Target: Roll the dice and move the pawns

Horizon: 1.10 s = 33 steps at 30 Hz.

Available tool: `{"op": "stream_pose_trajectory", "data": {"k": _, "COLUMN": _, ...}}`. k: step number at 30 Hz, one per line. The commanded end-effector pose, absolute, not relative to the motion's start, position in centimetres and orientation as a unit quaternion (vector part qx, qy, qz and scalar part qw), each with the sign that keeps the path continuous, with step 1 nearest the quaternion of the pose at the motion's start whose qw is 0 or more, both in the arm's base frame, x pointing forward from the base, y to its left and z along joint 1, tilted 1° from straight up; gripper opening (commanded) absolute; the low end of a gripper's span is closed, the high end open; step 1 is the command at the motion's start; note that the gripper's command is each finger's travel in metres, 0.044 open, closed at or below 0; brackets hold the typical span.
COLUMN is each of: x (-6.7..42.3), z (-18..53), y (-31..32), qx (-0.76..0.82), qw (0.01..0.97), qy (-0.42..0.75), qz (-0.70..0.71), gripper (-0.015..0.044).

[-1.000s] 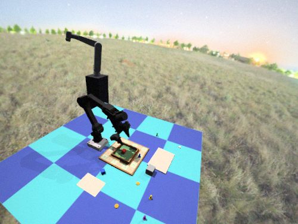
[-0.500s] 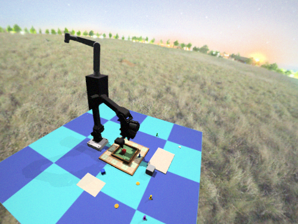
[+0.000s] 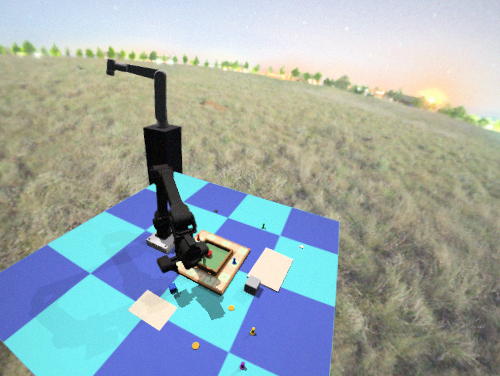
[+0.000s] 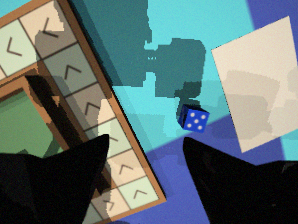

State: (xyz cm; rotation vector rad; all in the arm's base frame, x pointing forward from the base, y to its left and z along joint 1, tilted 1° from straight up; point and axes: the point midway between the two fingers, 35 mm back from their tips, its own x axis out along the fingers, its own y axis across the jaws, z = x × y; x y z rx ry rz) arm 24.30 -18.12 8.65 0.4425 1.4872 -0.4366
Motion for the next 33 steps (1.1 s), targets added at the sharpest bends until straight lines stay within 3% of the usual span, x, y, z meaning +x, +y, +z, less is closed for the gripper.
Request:
{"op": "stream_pose_trajectory", "data": {"k": 1, "x": 21.7, "z": 7.6, "y": -22.6, "qx": 0.247, "qw": 0.669, "qy": 0.657, "qz": -0.245, "gripper": 0.0275}}
{"op": "stream_pose_trajectory", "data": {"k": 33, "x": 21.4, "z": 2.5, "y": -23.2, "qx": 0.25, "qw": 0.668, "qy": 0.656, "qz": -0.247, "gripper": 0.0275}}
